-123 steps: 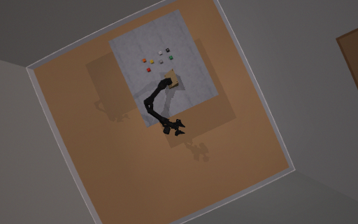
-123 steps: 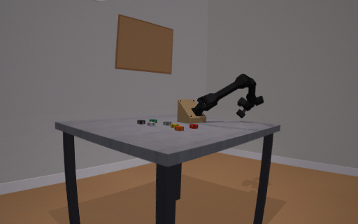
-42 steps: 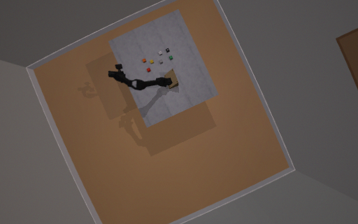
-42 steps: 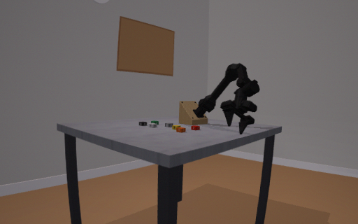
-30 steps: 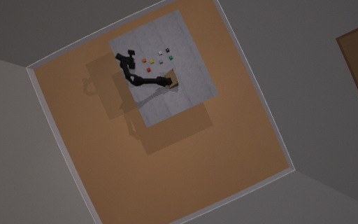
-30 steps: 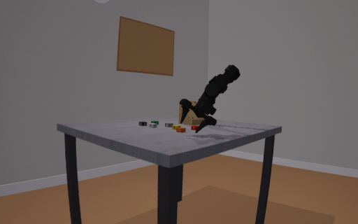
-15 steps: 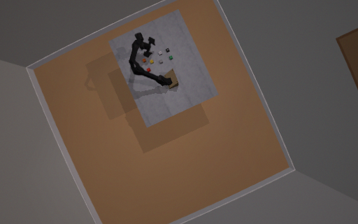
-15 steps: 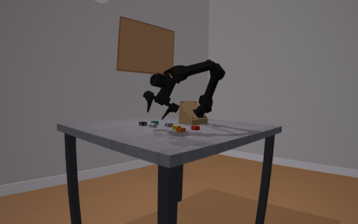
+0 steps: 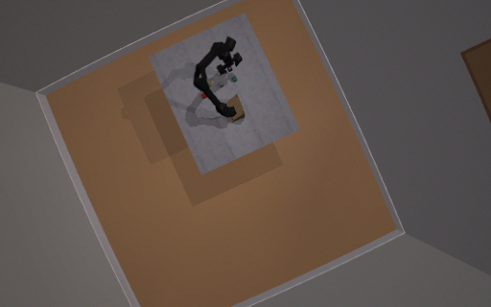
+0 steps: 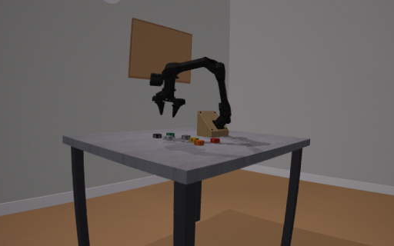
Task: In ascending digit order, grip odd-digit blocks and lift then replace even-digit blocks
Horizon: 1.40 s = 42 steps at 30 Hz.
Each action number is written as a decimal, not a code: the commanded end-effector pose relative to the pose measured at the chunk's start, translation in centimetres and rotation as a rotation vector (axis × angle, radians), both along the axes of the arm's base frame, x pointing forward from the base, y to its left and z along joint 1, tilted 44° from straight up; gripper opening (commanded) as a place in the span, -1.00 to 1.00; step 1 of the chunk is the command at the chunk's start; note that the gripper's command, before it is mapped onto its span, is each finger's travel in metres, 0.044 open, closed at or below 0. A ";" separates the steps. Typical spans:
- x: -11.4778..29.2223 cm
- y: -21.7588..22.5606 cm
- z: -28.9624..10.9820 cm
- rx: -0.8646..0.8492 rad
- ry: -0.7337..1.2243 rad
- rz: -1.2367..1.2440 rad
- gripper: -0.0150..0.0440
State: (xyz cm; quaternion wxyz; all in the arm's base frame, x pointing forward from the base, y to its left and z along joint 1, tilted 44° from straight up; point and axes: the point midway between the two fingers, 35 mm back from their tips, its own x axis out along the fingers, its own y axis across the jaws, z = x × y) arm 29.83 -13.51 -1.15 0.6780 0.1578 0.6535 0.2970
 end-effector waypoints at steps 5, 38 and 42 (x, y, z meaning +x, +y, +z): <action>-2.6 -2.3 -0.3 0.102 0.055 -0.123 0.86; -3.2 6.4 7.9 0.108 0.058 -0.123 0.86; -3.2 6.4 7.9 0.108 0.058 -0.123 0.86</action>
